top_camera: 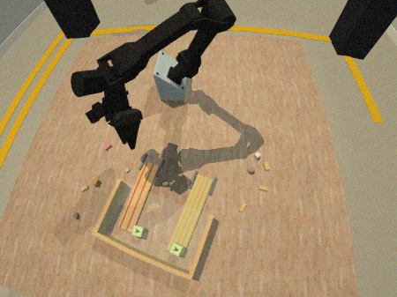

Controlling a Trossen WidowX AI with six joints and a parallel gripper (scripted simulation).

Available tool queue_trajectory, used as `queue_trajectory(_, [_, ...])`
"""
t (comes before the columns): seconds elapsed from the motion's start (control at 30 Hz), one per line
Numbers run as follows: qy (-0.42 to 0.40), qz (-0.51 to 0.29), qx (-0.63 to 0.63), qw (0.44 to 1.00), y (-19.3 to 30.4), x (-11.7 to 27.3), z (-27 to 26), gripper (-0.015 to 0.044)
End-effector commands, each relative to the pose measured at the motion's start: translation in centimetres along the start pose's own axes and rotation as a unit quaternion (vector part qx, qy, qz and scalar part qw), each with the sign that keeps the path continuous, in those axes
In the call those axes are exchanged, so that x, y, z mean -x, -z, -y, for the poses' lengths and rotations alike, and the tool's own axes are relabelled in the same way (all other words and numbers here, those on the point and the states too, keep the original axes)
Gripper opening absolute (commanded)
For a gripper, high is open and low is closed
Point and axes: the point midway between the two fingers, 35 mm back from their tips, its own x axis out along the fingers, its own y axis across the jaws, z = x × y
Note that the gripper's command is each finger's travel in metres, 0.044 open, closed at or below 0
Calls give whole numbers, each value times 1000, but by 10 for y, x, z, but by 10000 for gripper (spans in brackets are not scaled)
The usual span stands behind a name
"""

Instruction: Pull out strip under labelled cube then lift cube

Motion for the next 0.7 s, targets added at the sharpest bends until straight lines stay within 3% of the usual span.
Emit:
queue_trajectory(0.0, [22,45,195,980,30,3,-26,400])
queue_trajectory(0.23, [34,108,411,904,66,10,-56,400])
queue_trajectory(0.67, [34,109,417,902,67,10,-57,400])
